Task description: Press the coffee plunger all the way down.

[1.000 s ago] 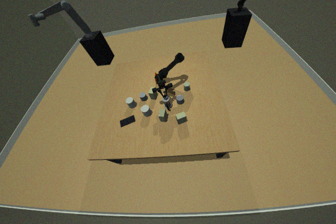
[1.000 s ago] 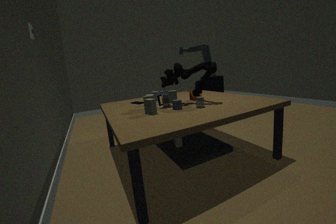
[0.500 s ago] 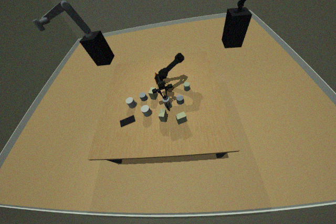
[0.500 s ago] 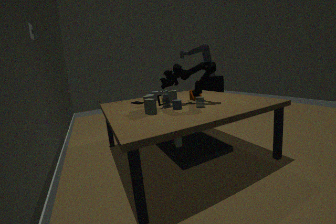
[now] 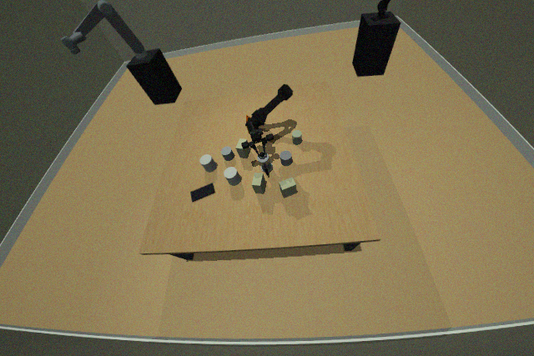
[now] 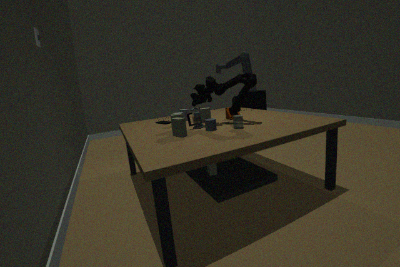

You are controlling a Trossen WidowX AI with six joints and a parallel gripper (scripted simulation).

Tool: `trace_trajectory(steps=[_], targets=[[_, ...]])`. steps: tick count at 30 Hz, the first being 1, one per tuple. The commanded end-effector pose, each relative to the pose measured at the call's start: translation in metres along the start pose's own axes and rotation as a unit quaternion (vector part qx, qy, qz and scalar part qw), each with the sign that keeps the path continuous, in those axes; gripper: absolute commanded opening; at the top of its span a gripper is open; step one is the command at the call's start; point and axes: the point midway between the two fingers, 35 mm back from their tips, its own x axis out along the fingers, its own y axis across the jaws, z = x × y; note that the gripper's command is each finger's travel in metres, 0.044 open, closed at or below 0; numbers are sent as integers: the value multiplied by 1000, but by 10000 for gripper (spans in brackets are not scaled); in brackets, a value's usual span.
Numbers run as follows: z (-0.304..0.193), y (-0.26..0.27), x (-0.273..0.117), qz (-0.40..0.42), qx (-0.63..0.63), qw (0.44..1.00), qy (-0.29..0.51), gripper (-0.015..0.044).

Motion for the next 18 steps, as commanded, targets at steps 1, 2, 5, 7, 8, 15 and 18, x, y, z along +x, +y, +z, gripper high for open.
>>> trace_trajectory(steps=[1, 2, 5, 7, 8, 15, 18], targets=[[-3, 0, 2, 4, 6, 1000, 8, 113], [-4, 0, 2, 4, 6, 1000, 8, 113], [-4, 0, 3, 4, 6, 1000, 8, 113], [-3, 0, 3, 4, 6, 1000, 8, 113], [-3, 0, 2, 4, 6, 1000, 8, 113], [0, -1, 1, 1, 1, 1000, 2, 113], [0, -1, 1, 1, 1, 1000, 2, 113]])
